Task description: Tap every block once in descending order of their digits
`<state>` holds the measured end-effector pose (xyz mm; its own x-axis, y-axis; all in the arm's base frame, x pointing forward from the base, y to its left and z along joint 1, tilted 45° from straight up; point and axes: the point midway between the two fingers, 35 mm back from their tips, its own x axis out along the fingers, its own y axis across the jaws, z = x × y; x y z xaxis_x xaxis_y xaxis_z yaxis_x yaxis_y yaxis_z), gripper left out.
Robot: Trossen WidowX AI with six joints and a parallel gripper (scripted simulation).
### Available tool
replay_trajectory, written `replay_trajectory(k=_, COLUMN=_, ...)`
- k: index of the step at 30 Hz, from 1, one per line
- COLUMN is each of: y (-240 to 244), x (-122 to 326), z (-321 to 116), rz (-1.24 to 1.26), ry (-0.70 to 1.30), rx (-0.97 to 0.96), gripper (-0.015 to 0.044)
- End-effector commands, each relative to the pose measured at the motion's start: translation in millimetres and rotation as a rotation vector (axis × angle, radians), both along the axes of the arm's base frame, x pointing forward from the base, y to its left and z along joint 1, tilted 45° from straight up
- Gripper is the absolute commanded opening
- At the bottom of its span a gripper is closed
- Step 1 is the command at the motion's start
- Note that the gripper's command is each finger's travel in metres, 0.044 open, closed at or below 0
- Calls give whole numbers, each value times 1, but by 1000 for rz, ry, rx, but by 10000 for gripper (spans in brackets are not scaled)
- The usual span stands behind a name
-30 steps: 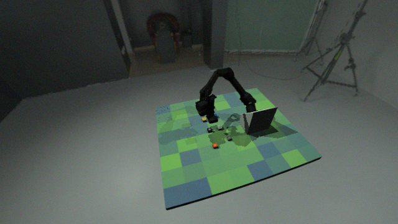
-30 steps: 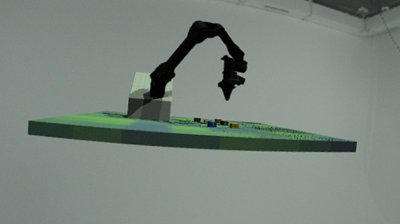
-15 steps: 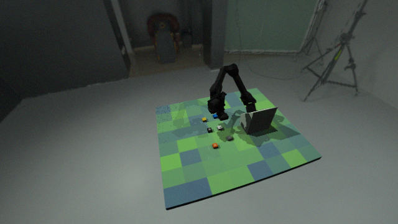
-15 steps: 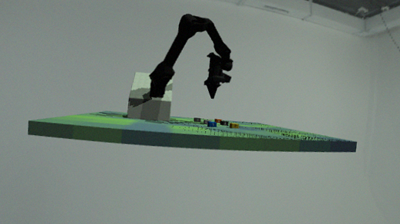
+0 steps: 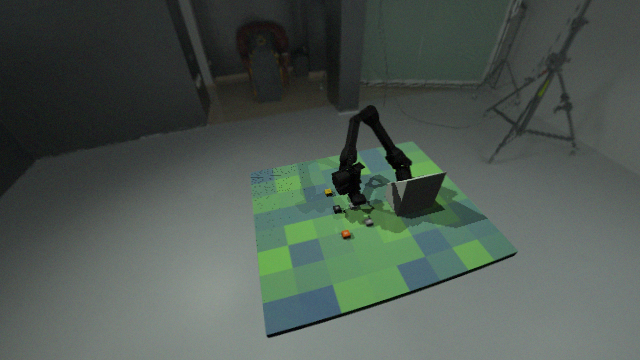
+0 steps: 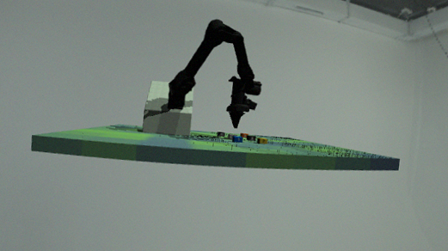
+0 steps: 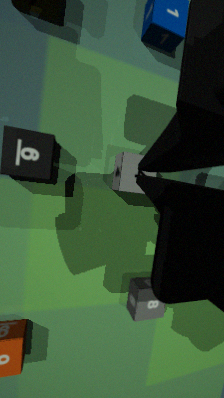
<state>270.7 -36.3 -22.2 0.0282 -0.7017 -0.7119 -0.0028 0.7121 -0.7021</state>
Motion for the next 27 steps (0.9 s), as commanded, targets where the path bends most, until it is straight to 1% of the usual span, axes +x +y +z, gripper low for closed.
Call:
replay_trajectory(k=1, y=-6, x=-1, z=-5, rz=5, ry=4, rx=-5, gripper=20)
replay_trajectory(k=22, y=-23, x=-1, z=-23, rz=5, ry=4, rx=-7, gripper=20)
replay_trajectory(k=27, y=-3, x=-1, z=-3, rz=4, ry=4, rx=-5, gripper=20)
